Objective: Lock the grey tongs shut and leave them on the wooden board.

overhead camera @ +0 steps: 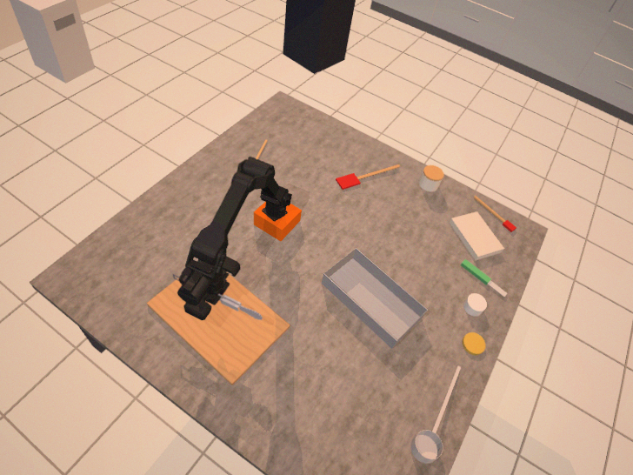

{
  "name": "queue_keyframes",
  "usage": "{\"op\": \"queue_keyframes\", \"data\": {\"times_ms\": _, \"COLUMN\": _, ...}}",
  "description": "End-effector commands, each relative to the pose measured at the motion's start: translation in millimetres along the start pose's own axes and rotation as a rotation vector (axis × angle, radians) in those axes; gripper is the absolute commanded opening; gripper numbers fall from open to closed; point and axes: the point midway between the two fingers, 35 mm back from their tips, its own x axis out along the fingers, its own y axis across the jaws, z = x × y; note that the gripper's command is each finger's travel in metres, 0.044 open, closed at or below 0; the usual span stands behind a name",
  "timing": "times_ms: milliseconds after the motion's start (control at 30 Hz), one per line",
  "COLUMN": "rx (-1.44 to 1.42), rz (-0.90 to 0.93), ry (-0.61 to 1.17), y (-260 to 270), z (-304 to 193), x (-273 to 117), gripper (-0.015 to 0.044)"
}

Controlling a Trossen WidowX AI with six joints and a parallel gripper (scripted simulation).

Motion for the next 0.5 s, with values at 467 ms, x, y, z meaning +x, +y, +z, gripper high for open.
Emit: {"op": "queue_keyframes", "data": {"times_ms": 467, "rx": 0.006, "rz": 0.001, "ry": -0.003, "y": -2, "z": 1, "x": 29, "gripper": -0.0150}}
